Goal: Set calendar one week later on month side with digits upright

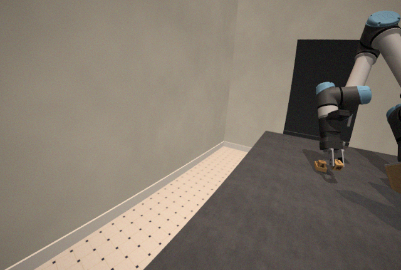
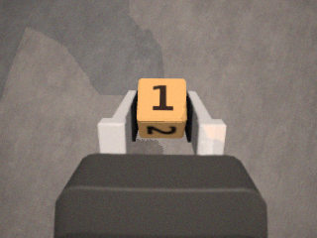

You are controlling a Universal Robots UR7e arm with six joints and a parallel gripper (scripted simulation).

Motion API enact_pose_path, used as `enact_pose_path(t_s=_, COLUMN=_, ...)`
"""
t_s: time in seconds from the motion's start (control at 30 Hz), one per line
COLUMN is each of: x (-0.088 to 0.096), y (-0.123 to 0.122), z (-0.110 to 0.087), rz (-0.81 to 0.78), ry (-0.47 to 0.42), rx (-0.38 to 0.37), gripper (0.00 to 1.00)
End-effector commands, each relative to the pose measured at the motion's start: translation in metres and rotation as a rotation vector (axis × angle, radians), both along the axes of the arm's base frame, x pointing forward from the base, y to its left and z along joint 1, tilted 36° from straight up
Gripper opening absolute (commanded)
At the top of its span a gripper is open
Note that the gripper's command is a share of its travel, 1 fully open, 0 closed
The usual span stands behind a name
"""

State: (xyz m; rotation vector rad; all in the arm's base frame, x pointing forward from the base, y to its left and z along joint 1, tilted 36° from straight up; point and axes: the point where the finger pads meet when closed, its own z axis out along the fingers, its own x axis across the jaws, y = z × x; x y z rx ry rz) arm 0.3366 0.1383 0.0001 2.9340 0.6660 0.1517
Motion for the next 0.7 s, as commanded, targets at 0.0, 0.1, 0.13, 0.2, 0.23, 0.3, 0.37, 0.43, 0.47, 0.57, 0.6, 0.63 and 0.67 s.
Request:
enact_pose_path(t_s=0.0, x=0.0011, y=0.0001, z=0.0018, rz=0.003, ry=0.012, rx=0.045, gripper=0.57)
enact_pose_path(t_s=0.1, x=0.0013, y=0.0001, z=0.0021, rz=0.004, ry=0.013, rx=0.051, gripper=0.57)
enact_pose_path(t_s=0.13, x=0.0013, y=0.0001, z=0.0021, rz=0.004, ry=0.013, rx=0.051, gripper=0.57)
enact_pose_path(t_s=0.2, x=0.0013, y=0.0001, z=0.0020, rz=0.004, ry=0.014, rx=0.052, gripper=0.57)
enact_pose_path(t_s=0.23, x=0.0012, y=0.0001, z=0.0019, rz=0.004, ry=0.016, rx=0.054, gripper=0.57)
enact_pose_path(t_s=0.3, x=0.0012, y=0.0001, z=0.0019, rz=0.004, ry=0.016, rx=0.054, gripper=0.57)
enact_pose_path(t_s=0.37, x=0.0011, y=-0.0001, z=0.0015, rz=0.006, ry=0.023, rx=0.063, gripper=0.57)
enact_pose_path(t_s=0.43, x=0.0009, y=-0.0004, z=0.0008, rz=0.008, ry=0.035, rx=0.080, gripper=0.57)
enact_pose_path(t_s=0.47, x=0.0007, y=-0.0006, z=0.0004, rz=0.010, ry=0.043, rx=0.092, gripper=0.57)
enact_pose_path(t_s=0.57, x=0.0005, y=-0.0011, z=-0.0005, rz=0.015, ry=0.069, rx=0.136, gripper=0.57)
enact_pose_path(t_s=0.6, x=0.0005, y=-0.0013, z=-0.0006, rz=0.016, ry=0.078, rx=0.153, gripper=0.57)
enact_pose_path(t_s=0.63, x=0.0006, y=-0.0015, z=-0.0006, rz=0.018, ry=0.087, rx=0.171, gripper=0.57)
enact_pose_path(t_s=0.67, x=0.0007, y=-0.0017, z=-0.0005, rz=0.019, ry=0.095, rx=0.189, gripper=0.57)
